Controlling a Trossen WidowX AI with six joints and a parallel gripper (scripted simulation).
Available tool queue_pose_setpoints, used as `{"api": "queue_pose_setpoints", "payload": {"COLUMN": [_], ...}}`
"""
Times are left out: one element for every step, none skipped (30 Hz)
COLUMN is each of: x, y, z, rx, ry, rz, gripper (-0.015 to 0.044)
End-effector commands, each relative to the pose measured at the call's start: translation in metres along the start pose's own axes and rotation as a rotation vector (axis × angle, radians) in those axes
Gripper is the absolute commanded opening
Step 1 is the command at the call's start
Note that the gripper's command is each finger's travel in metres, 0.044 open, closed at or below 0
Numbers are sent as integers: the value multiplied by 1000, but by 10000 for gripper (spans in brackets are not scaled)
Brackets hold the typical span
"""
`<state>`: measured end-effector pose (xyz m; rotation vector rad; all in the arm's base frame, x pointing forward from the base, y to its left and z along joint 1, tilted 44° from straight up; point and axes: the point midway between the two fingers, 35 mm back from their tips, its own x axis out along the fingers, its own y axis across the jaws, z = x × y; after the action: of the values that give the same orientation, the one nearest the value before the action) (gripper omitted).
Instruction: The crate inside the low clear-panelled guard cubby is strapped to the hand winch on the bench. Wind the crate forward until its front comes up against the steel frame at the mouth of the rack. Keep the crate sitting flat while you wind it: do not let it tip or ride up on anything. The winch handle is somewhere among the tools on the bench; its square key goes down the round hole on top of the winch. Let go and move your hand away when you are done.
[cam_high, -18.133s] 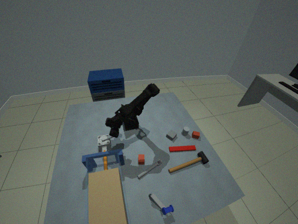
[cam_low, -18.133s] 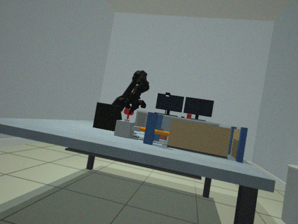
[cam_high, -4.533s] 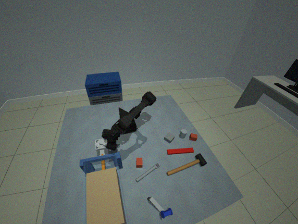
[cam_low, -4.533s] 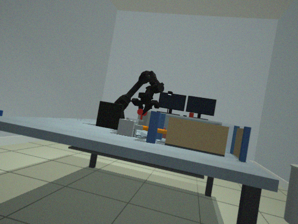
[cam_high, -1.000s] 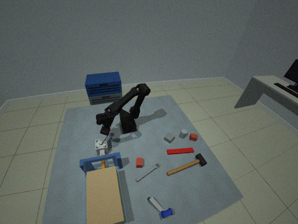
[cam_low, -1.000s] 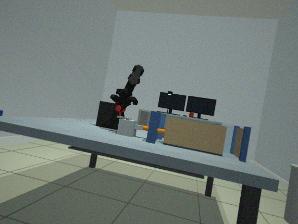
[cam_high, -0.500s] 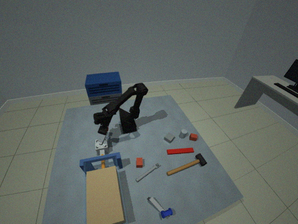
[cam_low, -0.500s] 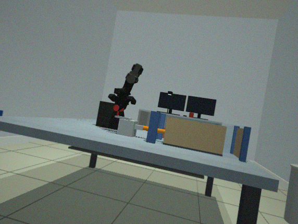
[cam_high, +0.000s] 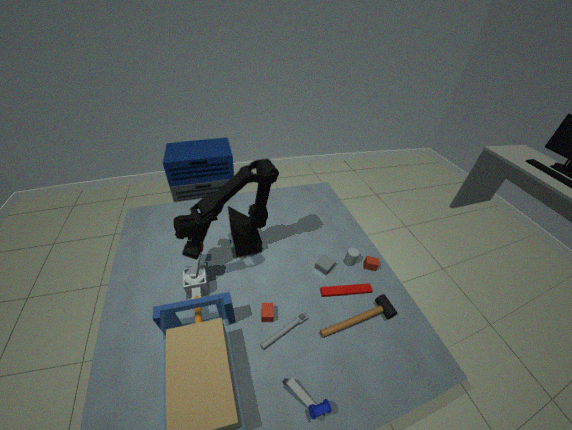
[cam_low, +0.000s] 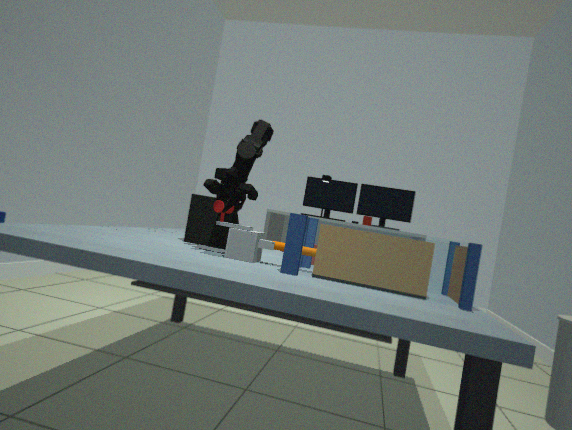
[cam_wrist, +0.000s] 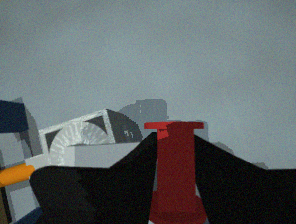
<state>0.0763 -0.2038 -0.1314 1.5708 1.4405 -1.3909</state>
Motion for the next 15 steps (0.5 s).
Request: {"api": "queue_pose_setpoints", "payload": {"x": [7, 7, 8, 8, 9, 9, 10, 10, 11, 11, 12, 12, 13, 13, 14], "y": [4, 4, 5, 5, 6, 6, 7, 7, 8, 8, 9, 9, 10, 10, 12], "z": [12, 13, 15, 16, 17, 18, 20, 21, 22, 23, 24, 25, 27, 28, 29], "rx": [2, 2, 2, 2, 2, 2, 2, 2, 2, 2, 2, 2, 2, 2, 2], "ry": [-15, -16, -16, -16, -16, -16, -16, -16, -16, -16, -16, -17, -17, -17, -17], "rz": [2, 2, 2, 2, 2, 2, 3, 3, 3, 3, 3, 3, 3, 3, 3], "gripper": [0, 0, 0, 0, 0, 0, 0, 0, 0, 0, 0, 0, 0, 0, 0]}}
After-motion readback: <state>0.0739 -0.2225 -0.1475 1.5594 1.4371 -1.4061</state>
